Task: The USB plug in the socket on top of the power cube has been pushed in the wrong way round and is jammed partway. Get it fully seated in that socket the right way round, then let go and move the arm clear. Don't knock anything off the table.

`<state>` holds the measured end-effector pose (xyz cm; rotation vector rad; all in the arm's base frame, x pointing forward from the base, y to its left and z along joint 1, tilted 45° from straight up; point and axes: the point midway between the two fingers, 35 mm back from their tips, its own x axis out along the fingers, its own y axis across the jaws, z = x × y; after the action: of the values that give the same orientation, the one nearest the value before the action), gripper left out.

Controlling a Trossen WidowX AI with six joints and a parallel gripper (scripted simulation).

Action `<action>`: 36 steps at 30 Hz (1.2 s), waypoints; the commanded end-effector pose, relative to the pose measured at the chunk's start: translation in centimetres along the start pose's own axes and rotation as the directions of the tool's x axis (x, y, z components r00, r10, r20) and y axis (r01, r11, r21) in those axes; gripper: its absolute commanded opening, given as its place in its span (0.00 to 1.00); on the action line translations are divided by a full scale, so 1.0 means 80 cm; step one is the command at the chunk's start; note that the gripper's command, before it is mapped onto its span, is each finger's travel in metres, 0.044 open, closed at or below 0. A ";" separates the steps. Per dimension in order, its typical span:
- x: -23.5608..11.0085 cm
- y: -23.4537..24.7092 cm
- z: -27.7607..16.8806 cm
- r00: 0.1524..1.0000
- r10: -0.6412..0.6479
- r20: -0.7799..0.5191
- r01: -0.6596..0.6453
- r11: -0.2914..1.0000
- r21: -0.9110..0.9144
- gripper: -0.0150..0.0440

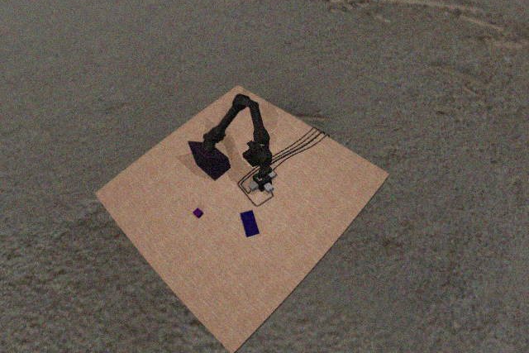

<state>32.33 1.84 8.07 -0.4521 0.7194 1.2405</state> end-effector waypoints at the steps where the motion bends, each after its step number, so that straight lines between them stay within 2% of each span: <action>1: 0.003 0.001 0.001 1.000 0.009 0.004 -0.009 1.000 -0.006 1.00; 36: 0.040 0.001 0.002 1.000 0.009 0.006 -0.009 1.000 -0.006 1.00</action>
<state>32.82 3.97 6.11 -0.4591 0.7109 1.2501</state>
